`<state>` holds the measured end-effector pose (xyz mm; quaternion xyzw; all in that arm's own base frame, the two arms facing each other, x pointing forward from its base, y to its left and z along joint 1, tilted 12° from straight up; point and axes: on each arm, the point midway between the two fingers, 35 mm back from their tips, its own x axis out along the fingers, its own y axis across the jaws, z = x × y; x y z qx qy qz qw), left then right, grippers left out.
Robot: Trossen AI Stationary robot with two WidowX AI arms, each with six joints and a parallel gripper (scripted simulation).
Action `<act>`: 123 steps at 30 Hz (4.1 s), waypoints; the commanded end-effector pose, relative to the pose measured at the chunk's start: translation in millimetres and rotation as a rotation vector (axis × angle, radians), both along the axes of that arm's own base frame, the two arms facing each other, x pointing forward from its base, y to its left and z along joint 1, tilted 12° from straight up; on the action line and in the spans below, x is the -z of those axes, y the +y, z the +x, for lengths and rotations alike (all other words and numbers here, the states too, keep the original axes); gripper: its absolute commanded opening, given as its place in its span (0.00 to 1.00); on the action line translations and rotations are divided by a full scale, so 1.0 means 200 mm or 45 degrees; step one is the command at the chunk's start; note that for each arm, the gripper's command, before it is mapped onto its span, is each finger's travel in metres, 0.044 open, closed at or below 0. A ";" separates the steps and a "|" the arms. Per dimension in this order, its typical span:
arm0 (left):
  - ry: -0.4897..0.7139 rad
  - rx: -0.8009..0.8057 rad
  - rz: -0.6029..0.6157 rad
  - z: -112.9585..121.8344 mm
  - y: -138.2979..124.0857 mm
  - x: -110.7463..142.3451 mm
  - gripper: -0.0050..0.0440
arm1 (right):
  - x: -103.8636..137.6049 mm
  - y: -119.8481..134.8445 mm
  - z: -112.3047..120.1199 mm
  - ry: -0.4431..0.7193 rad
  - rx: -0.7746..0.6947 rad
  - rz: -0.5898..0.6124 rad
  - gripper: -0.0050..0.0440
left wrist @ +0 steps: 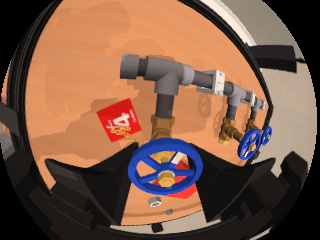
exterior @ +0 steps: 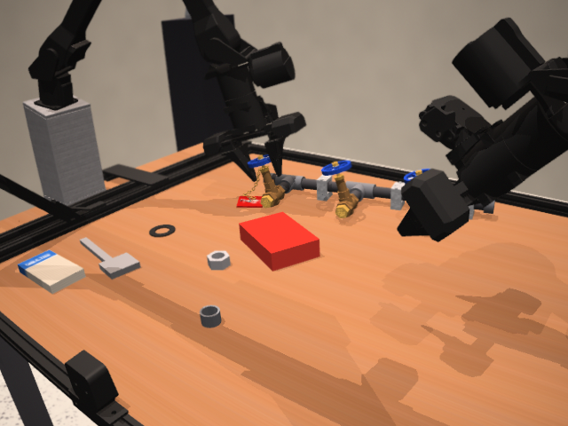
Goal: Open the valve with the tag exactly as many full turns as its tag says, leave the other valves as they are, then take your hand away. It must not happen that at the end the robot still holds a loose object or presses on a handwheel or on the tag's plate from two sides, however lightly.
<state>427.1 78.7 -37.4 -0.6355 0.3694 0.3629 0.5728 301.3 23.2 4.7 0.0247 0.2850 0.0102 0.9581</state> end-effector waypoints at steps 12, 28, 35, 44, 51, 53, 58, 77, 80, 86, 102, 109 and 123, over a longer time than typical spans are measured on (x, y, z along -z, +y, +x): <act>0.001 -0.003 -0.001 0.00 0.00 0.00 0.10 | 0.00 0.00 0.00 0.000 0.000 0.000 0.92; 0.034 -0.559 -0.293 0.00 0.00 0.00 0.10 | 0.00 0.00 0.00 0.000 0.000 0.000 0.92; 0.063 -1.030 -0.539 0.00 0.00 0.00 0.10 | 0.00 0.00 0.00 0.000 0.000 0.000 0.92; 0.095 -1.571 -0.823 0.00 0.00 0.00 0.10 | 0.00 0.00 0.00 0.000 0.000 0.000 0.92; 0.115 -1.895 -0.993 0.00 0.00 0.00 0.10 | 0.00 0.00 0.00 0.000 0.000 0.000 0.92; 0.115 -1.895 -0.993 0.00 0.00 0.00 0.10 | 0.00 0.00 0.00 0.000 0.000 0.000 0.92; 0.113 -1.862 -0.976 0.00 0.00 0.00 0.30 | 0.00 0.00 0.00 0.000 0.000 0.000 0.92; 0.103 -1.698 -0.890 0.00 0.00 0.00 0.92 | 0.00 0.00 0.00 0.000 0.000 0.000 0.92; 0.088 -1.440 -0.755 0.00 0.00 0.00 0.92 | 0.00 0.00 0.00 0.000 0.000 0.000 0.92; 0.063 -1.035 -0.543 0.00 0.00 0.00 0.92 | 0.00 0.00 0.00 0.000 0.000 0.000 0.92; 0.002 -0.019 -0.010 0.00 0.00 0.00 0.92 | 0.00 0.00 0.00 0.000 0.000 0.000 0.92; -0.001 0.020 0.010 0.00 0.00 0.00 0.92 | 0.00 0.00 0.00 0.000 0.000 0.000 0.92; -0.001 0.020 0.010 0.00 0.00 0.00 0.38 | 0.00 0.00 0.00 0.000 0.000 0.000 0.92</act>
